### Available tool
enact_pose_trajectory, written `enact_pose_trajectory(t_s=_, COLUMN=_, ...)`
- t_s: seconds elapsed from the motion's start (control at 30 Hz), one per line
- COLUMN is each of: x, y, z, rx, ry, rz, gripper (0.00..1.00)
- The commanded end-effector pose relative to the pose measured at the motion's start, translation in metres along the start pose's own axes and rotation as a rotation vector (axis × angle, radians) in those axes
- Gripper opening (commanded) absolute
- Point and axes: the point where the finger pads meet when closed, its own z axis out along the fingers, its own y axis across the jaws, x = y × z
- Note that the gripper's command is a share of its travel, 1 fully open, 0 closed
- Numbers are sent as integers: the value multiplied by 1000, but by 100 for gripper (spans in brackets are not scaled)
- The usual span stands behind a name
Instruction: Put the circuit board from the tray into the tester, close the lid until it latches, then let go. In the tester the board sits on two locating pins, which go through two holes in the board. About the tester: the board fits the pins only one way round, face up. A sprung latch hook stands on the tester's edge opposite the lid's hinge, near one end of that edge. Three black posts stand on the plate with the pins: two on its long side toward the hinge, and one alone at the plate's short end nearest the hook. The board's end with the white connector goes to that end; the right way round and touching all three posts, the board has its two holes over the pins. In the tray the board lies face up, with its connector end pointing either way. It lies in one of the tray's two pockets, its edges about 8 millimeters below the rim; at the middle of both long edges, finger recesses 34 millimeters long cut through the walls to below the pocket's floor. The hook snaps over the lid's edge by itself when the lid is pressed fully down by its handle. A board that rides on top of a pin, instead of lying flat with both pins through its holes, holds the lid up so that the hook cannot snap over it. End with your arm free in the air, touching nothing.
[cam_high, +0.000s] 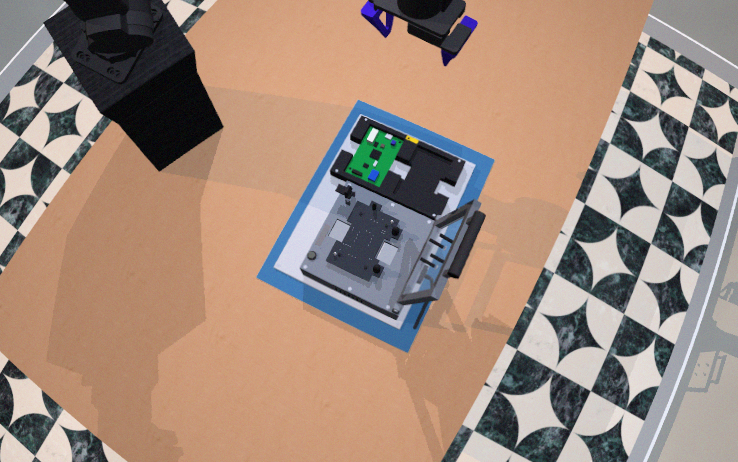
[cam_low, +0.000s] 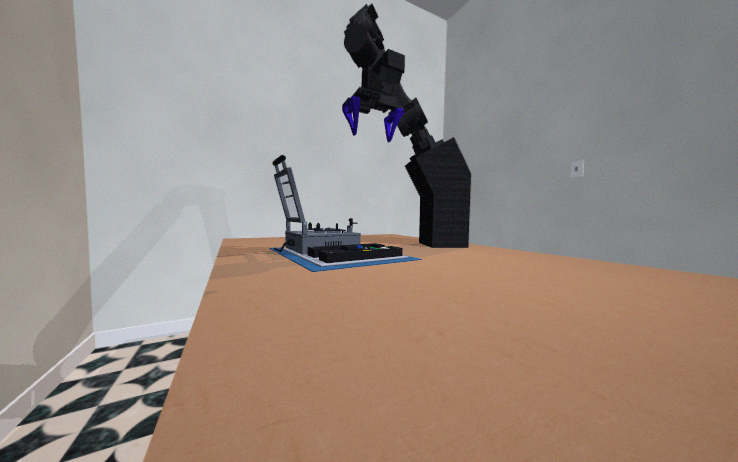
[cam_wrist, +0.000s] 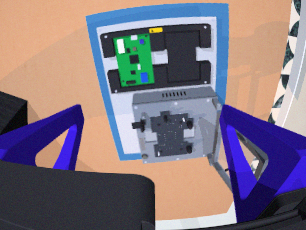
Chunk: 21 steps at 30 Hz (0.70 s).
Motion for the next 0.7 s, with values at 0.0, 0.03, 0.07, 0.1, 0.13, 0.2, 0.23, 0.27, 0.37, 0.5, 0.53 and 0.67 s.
enact_pose_trajectory(t_s=0.0, x=32, y=8, z=-5, rx=-6, ry=25, rz=-70, gripper=100)
enact_pose_trajectory(t_s=0.03, x=41, y=12, z=-5, rx=-9, ry=33, rz=-79, gripper=100)
enact_pose_trajectory(t_s=0.07, x=48, y=16, z=-5, rx=-13, ry=40, rz=-86, gripper=100)
enact_pose_trajectory(t_s=0.1, x=53, y=19, z=-5, rx=-15, ry=45, rz=-91, gripper=100)
enact_pose_trajectory(t_s=0.13, x=56, y=21, z=-5, rx=-17, ry=49, rz=-95, gripper=100)
enact_pose_trajectory(t_s=0.2, x=60, y=23, z=-5, rx=-19, ry=52, rz=-99, gripper=100)
enact_pose_trajectory(t_s=0.23, x=60, y=23, z=-4, rx=-21, ry=53, rz=-100, gripper=100)
enact_pose_trajectory(t_s=0.27, x=58, y=21, z=-4, rx=-18, ry=50, rz=-99, gripper=100)
enact_pose_trajectory(t_s=0.37, x=53, y=16, z=-4, rx=-10, ry=43, rz=-100, gripper=100)
enact_pose_trajectory(t_s=0.5, x=50, y=14, z=-5, rx=-6, ry=39, rz=-101, gripper=92)
enact_pose_trajectory(t_s=0.53, x=49, y=13, z=-5, rx=-5, ry=38, rz=-101, gripper=92)
enact_pose_trajectory(t_s=0.67, x=46, y=11, z=-5, rx=-1, ry=34, rz=-97, gripper=92)
